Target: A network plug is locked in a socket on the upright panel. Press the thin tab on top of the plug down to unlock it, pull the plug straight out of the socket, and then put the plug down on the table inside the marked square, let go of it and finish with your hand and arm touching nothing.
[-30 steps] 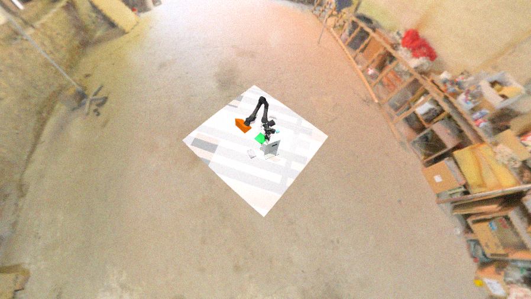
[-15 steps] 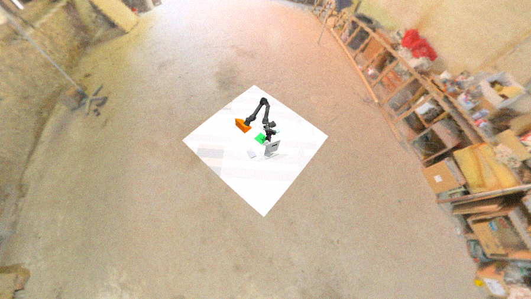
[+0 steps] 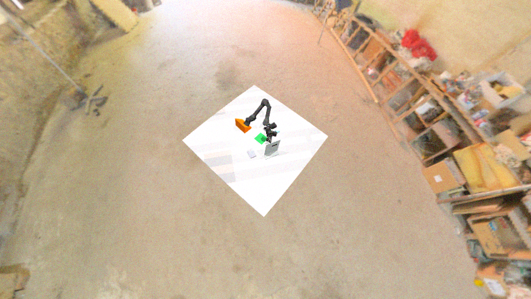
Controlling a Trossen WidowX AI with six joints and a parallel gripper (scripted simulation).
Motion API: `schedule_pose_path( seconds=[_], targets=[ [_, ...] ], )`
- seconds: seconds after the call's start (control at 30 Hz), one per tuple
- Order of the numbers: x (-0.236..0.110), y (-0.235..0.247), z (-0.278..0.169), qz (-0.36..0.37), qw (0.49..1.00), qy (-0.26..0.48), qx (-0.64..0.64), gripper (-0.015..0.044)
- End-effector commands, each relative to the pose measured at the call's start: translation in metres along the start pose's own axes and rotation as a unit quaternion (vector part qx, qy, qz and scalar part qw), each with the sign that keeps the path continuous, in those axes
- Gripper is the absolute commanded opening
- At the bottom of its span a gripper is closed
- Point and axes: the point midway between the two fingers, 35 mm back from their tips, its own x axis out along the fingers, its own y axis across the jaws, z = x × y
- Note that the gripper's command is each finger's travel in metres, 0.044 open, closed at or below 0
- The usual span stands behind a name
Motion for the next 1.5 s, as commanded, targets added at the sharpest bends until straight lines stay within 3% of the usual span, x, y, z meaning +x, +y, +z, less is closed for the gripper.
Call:
schedule_pose_path(
  seconds=[0.0,0.4,1.17,1.47],
  targets=[
    [0.006,-0.001,0.003,-0.001,1.0,-0.003,0.0,0.0156],
    [0.019,0.0,0.005,-0.001,1.0,-0.004,0.0,0.0156],
    [0.019,0.0,0.005,-0.001,1.0,-0.004,0.0,0.0003],
    [0.017,0.0,0.004,-0.001,1.0,-0.003,0.0,0.0]
  ],
)
